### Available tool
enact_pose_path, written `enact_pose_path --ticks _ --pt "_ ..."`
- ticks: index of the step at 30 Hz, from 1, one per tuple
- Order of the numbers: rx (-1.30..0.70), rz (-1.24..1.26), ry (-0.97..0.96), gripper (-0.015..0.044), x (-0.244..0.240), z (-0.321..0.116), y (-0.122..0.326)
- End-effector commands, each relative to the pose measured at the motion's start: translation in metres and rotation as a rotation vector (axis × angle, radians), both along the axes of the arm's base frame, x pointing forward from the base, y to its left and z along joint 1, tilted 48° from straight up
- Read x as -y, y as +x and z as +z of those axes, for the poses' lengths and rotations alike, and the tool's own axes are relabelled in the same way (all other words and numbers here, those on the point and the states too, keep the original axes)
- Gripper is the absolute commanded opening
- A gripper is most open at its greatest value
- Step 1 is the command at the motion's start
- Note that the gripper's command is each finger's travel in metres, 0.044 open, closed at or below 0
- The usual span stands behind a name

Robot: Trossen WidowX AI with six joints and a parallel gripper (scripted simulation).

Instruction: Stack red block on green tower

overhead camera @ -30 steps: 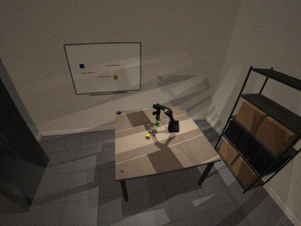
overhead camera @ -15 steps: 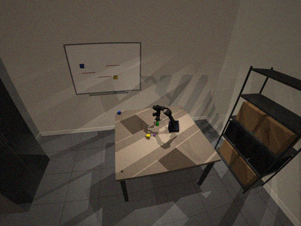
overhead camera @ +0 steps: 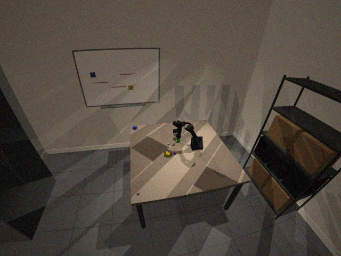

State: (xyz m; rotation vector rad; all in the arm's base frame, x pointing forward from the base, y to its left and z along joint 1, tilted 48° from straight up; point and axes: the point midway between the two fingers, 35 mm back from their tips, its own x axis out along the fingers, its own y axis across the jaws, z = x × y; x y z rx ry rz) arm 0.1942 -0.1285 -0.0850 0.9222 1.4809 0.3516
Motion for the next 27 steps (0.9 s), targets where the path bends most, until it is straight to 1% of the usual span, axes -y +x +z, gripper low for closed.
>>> enact_pose_path --ticks 1,22,27 --pt "0.0 -0.005 0.002 0.0 -0.0008 -0.0005 0.0005" --pt "0.0 -0.005 0.002 0.0 0.0025 0.0027 -0.0001" --pt "0.0 -0.002 0.001 0.0131 -0.0005 -0.0005 -0.0001"
